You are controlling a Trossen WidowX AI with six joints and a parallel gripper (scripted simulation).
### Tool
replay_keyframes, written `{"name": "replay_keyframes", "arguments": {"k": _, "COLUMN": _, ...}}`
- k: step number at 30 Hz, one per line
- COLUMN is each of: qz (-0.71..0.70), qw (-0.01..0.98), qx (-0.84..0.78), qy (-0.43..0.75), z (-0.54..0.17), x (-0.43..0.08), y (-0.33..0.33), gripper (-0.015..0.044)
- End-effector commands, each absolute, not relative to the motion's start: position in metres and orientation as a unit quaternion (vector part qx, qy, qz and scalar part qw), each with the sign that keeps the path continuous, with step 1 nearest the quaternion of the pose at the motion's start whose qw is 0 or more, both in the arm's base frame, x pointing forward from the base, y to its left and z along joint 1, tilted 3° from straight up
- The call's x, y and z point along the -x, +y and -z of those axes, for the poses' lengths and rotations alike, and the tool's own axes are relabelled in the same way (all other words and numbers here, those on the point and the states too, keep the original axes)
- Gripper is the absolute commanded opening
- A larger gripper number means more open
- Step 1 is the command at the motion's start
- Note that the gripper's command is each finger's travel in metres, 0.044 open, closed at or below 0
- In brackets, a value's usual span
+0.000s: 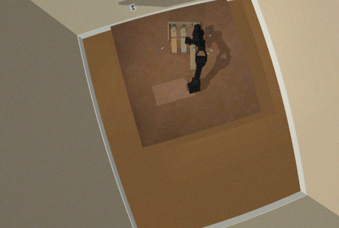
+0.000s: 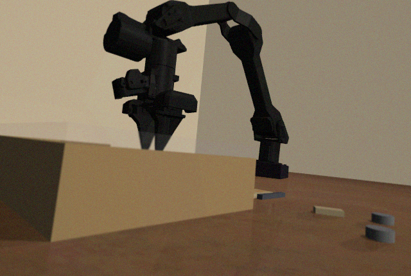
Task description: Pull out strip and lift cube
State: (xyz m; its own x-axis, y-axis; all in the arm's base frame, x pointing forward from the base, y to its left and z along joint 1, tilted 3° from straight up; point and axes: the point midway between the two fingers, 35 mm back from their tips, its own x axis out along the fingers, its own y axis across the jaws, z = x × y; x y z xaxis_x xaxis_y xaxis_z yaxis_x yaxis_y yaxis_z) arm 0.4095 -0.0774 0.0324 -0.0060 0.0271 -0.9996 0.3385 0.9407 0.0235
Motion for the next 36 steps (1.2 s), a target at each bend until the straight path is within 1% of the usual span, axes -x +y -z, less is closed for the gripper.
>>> {"name": "replay_keyframes", "arguments": {"k": 1, "qz": 0.115, "qw": 0.693, "qx": -0.129, "qy": 0.700, "z": -0.026, "x": -0.409, "y": -0.078, "gripper": 0.0250}}
{"name": "replay_keyframes", "arguments": {"k": 20, "qz": 0.115, "qw": 0.692, "qx": -0.129, "qy": 0.700, "z": 0.001, "x": -0.409, "y": -0.077, "gripper": 0.0250}}
{"name": "replay_keyframes", "arguments": {"k": 24, "qz": 0.112, "qw": 0.692, "qx": -0.130, "qy": 0.701, "z": -0.001, "x": -0.409, "y": -0.077, "gripper": 0.0145}}
{"name": "replay_keyframes", "arguments": {"k": 31, "qz": 0.112, "qw": 0.692, "qx": -0.130, "qy": 0.701, "z": -0.001, "x": -0.409, "y": -0.077, "gripper": 0.0098}}
{"name": "replay_keyframes", "arguments": {"k": 34, "qz": 0.112, "qw": 0.692, "qx": -0.130, "qy": 0.701, "z": -0.002, "x": -0.408, "y": -0.077, "gripper": 0.0020}}
{"name": "replay_keyframes", "arguments": {"k": 35, "qz": 0.112, "qw": 0.692, "qx": -0.130, "qy": 0.701, "z": -0.003, "x": -0.407, "y": -0.076, "gripper": 0.0000}}
{"name": "replay_keyframes", "arguments": {"k": 36, "qz": 0.112, "qw": 0.692, "qx": -0.130, "qy": 0.701, "z": -0.006, "x": -0.404, "y": -0.076, "gripper": 0.0000}}
